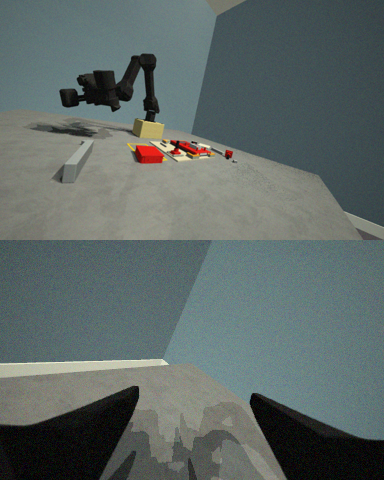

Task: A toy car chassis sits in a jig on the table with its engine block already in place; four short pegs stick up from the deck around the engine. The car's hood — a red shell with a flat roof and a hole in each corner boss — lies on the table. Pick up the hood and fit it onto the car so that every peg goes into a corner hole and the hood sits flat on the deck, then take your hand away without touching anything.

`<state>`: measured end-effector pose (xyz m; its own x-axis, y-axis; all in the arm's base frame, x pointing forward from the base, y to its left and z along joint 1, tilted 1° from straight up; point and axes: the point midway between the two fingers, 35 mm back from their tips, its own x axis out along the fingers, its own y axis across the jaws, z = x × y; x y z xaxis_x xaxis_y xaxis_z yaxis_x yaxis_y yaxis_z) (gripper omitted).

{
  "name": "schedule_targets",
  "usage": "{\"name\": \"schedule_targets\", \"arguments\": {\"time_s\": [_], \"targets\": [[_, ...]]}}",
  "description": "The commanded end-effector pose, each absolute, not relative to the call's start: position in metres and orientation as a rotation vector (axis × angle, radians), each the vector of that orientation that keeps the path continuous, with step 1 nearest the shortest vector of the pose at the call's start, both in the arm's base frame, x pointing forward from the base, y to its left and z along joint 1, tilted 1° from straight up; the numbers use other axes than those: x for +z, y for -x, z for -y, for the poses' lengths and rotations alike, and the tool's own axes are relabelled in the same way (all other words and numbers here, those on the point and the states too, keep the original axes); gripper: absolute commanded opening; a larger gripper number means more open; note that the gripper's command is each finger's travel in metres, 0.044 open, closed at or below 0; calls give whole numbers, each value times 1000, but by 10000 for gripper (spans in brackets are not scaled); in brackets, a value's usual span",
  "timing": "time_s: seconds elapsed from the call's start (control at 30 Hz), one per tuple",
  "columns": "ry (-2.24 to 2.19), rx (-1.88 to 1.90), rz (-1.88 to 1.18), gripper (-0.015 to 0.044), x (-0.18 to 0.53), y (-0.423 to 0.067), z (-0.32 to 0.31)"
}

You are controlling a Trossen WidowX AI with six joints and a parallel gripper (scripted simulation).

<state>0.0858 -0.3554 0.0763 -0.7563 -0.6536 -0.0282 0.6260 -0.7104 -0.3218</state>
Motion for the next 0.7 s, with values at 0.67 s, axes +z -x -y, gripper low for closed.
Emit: {"name": "schedule_targets", "arguments": {"time_s": [0.67], "targets": [[97, -1162, -1136, 440, 18, -304, 327]]}}
